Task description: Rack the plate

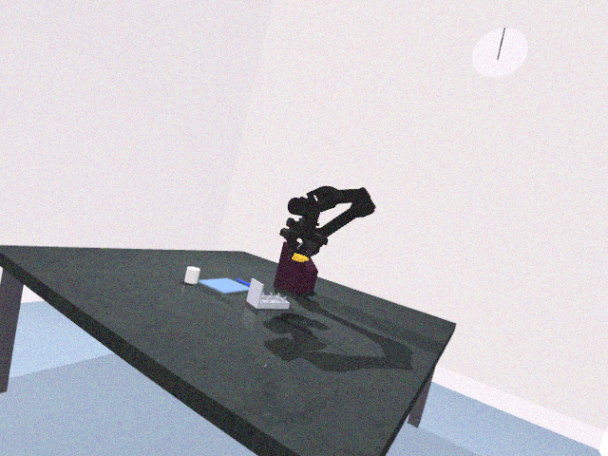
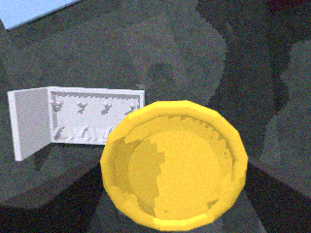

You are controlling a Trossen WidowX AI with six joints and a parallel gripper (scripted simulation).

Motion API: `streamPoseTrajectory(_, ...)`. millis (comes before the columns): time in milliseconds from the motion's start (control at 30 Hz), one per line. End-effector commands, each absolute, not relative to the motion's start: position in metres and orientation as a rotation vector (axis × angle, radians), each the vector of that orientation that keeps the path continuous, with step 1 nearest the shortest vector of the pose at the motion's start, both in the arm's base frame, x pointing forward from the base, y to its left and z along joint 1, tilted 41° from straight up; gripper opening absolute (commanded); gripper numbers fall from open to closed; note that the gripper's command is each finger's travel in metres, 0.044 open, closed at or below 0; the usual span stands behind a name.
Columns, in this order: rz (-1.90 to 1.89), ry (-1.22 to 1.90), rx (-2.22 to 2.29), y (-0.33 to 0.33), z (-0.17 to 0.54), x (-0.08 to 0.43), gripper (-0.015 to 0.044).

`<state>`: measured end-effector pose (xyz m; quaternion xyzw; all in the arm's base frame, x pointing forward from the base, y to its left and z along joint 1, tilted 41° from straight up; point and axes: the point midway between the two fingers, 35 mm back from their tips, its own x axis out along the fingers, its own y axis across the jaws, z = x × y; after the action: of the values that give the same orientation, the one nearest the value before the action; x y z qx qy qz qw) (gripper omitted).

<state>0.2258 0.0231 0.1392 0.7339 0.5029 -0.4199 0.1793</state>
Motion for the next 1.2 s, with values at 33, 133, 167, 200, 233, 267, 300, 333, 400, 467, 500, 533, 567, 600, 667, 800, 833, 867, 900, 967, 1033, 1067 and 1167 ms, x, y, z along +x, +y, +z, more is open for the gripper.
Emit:
streamPoseTrajectory(33,-1.221,1.383,1.945,0.025,0.120,0.226,0.0000)
streamPoseTrajectory(133,-1.227,1.366,1.865,0.028,0.111,0.226,0.0000)
streamPoseTrajectory(167,-1.228,1.360,1.839,0.028,0.108,0.226,0.0000)
streamPoseTrajectory(200,-1.229,1.353,1.813,0.029,0.105,0.225,0.0000)
streamPoseTrajectory(233,-1.230,1.346,1.787,0.030,0.102,0.225,0.0000)
streamPoseTrajectory(267,-1.230,1.339,1.762,0.030,0.099,0.225,0.0000)
streamPoseTrajectory(300,-1.229,1.332,1.737,0.031,0.096,0.225,0.0000)
streamPoseTrajectory(333,-1.228,1.324,1.712,0.032,0.093,0.225,0.0000)
streamPoseTrajectory(400,-1.228,1.304,1.662,0.032,0.088,0.225,0.0000)
streamPoseTrajectory(467,-1.227,1.280,1.611,0.032,0.081,0.226,0.0000)
streamPoseTrajectory(500,-1.227,1.267,1.586,0.032,0.078,0.227,0.0000)
streamPoseTrajectory(533,-1.225,1.254,1.562,0.032,0.075,0.227,0.0000)
streamPoseTrajectory(567,-1.224,1.241,1.537,0.032,0.072,0.228,0.0000)
streamPoseTrajectory(600,-1.222,1.227,1.514,0.032,0.070,0.229,0.0000)
streamPoseTrajectory(667,-1.216,1.199,1.467,0.032,0.064,0.230,0.0000)
streamPoseTrajectory(800,-1.200,1.140,1.378,0.033,0.055,0.233,0.0000)
streamPoseTrajectory(833,-1.195,1.125,1.357,0.033,0.053,0.234,0.0000)
streamPoseTrajectory(867,-1.190,1.110,1.336,0.033,0.051,0.235,0.0000)
streamPoseTrajectory(900,-1.184,1.094,1.316,0.033,0.049,0.236,0.0000)
streamPoseTrajectory(967,-1.172,1.062,1.276,0.034,0.045,0.237,0.0000)
streamPoseTrajectory(1033,-1.159,1.029,1.238,0.034,0.042,0.239,0.0000)
streamPoseTrajectory(1067,-1.152,1.013,1.219,0.035,0.040,0.240,0.0000)
streamPoseTrajectory(1167,-1.129,0.962,1.165,0.036,0.036,0.243,0.0000)
